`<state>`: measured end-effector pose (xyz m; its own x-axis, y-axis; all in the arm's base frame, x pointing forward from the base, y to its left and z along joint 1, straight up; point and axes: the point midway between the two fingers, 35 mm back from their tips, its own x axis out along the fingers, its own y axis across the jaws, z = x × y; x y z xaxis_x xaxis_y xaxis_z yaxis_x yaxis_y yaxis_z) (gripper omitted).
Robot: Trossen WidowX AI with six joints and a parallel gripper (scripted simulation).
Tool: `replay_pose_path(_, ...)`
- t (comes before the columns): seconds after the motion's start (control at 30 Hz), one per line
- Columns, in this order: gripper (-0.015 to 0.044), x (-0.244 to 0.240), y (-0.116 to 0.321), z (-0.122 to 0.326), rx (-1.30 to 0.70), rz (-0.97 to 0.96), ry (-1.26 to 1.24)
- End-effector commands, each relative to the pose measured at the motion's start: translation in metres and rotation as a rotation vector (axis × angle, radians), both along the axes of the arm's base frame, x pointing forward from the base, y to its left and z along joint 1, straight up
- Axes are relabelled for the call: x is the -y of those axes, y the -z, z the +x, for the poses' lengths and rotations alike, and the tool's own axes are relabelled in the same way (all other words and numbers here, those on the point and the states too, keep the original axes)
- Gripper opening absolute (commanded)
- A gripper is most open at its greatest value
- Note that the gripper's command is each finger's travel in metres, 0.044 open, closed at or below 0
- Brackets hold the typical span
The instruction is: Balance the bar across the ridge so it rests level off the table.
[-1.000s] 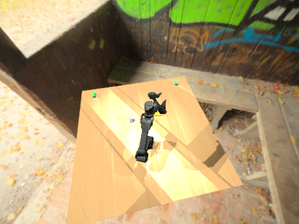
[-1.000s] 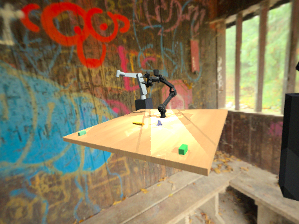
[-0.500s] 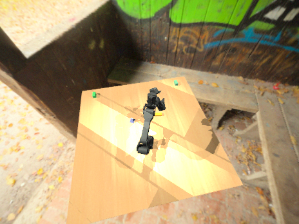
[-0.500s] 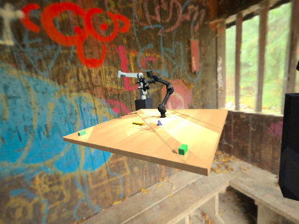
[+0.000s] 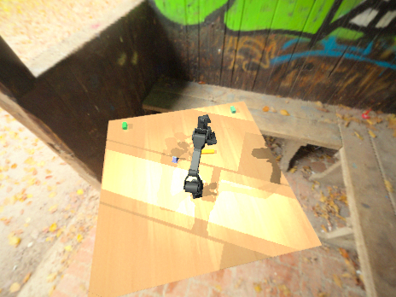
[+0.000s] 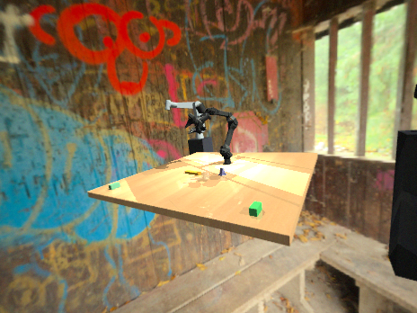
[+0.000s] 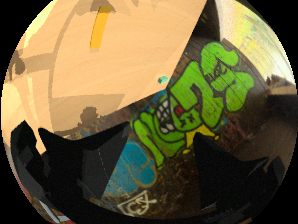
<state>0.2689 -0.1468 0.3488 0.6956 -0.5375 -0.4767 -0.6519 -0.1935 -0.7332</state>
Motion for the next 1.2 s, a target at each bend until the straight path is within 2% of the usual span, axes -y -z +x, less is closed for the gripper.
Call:
replay_pose_path(0.0,0.0315,-0.001,0.021,0.014,-0.063,0.062,-0.013)
replay_pose_path(0.57,0.0315,-0.009,0.097,0.049,-0.312,0.293,-0.024)
replay_pose_path(1.17,0.0315,-0.026,0.176,0.065,-0.588,0.53,0.015)
